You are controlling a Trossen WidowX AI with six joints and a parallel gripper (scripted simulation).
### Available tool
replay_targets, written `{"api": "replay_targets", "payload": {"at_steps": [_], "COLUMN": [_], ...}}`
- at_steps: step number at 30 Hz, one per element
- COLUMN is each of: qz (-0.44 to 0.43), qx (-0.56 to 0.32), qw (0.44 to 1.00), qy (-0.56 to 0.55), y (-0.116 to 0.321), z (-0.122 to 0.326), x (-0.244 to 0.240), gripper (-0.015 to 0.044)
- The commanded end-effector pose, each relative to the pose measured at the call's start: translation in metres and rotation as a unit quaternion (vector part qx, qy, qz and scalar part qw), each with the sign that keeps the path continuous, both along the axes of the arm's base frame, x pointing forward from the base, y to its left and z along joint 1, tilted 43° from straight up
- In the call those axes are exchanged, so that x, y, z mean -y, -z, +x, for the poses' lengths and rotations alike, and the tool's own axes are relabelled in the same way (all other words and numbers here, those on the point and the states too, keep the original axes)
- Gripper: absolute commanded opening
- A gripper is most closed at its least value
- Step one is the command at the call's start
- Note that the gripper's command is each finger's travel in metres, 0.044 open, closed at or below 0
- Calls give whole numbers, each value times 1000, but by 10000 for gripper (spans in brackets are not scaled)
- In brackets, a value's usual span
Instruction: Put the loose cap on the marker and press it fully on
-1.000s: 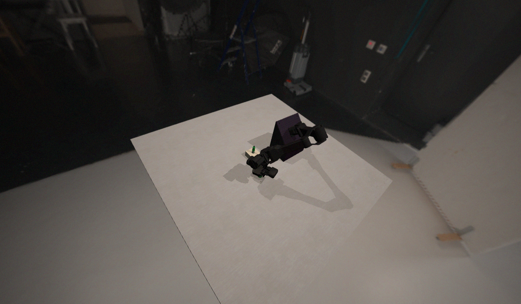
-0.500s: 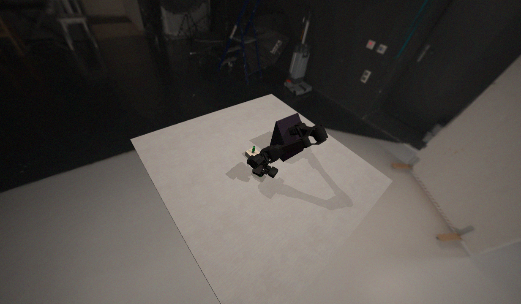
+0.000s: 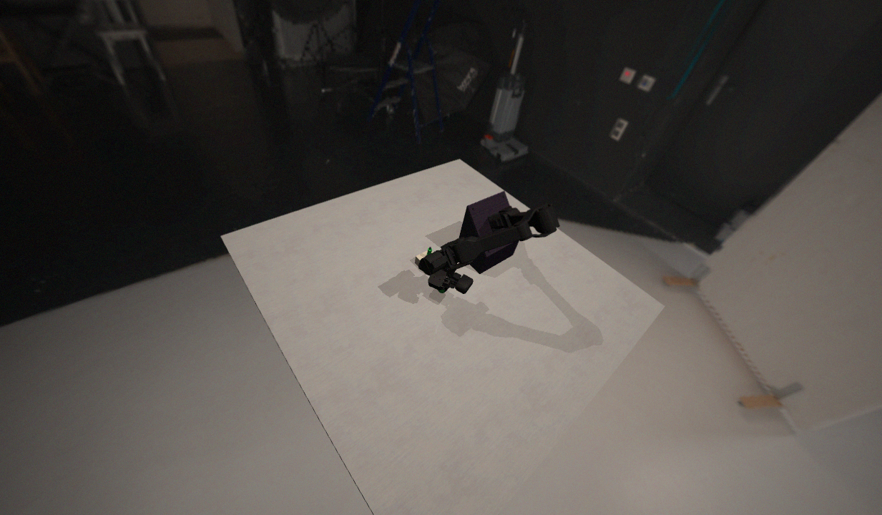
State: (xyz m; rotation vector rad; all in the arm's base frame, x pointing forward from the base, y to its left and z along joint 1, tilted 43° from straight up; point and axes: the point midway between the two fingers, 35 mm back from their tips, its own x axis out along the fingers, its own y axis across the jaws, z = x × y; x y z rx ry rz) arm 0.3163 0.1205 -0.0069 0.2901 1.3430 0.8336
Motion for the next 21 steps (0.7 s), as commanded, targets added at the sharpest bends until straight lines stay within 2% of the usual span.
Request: {"api": "replay_targets", "payload": {"at_steps": [1, 9, 21], "qz": [3, 0, -20], "qx": [7, 3, -21], "qw": [1000, 1000, 999], "qy": [-1, 4, 33], "y": [-14, -13, 8], "z": [3, 2, -4], "x": [8, 15, 57], "gripper": [0, 0, 0]}}
